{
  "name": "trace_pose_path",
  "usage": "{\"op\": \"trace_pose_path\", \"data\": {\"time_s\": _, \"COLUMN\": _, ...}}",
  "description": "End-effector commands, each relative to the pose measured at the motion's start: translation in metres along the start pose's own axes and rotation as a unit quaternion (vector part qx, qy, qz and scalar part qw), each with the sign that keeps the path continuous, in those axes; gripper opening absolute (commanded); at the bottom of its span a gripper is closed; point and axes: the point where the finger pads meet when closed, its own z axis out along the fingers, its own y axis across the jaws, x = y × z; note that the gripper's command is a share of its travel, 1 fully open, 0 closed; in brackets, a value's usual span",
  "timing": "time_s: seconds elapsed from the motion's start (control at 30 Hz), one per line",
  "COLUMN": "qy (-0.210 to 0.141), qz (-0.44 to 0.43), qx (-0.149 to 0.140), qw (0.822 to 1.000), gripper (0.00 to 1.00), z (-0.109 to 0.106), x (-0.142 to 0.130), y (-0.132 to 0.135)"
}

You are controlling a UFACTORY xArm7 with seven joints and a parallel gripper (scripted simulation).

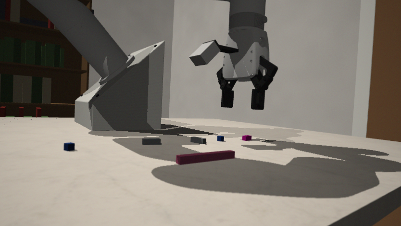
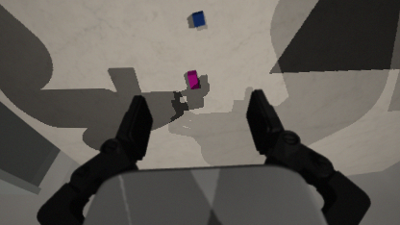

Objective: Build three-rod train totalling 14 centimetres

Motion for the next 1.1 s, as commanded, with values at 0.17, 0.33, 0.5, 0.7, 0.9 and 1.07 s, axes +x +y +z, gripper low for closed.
{"op": "trace_pose_path", "data": {"time_s": 0.17, "qy": 0.0, "qz": 0.161, "qx": 0.003, "qw": 0.987, "gripper": 1.0, "z": -0.001, "x": 0.035, "y": -0.034}}
{"op": "trace_pose_path", "data": {"time_s": 0.33, "qy": 0.001, "qz": 0.225, "qx": 0.003, "qw": 0.974, "gripper": 1.0, "z": -0.001, "x": 0.051, "y": -0.047}}
{"op": "trace_pose_path", "data": {"time_s": 0.5, "qy": 0.001, "qz": 0.307, "qx": 0.003, "qw": 0.952, "gripper": 1.0, "z": -0.001, "x": 0.071, "y": -0.061}}
{"op": "trace_pose_path", "data": {"time_s": 0.7, "qy": 0.001, "qz": 0.4, "qx": 0.003, "qw": 0.916, "gripper": 1.0, "z": -0.001, "x": 0.096, "y": -0.078}}
{"op": "trace_pose_path", "data": {"time_s": 0.9, "qy": 0.0, "qz": 0.474, "qx": 0.003, "qw": 0.881, "gripper": 1.0, "z": -0.001, "x": 0.117, "y": -0.09}}
{"op": "trace_pose_path", "data": {"time_s": 1.07, "qy": 0.0, "qz": 0.547, "qx": 0.002, "qw": 0.837, "gripper": 1.0, "z": -0.001, "x": 0.14, "y": -0.101}}
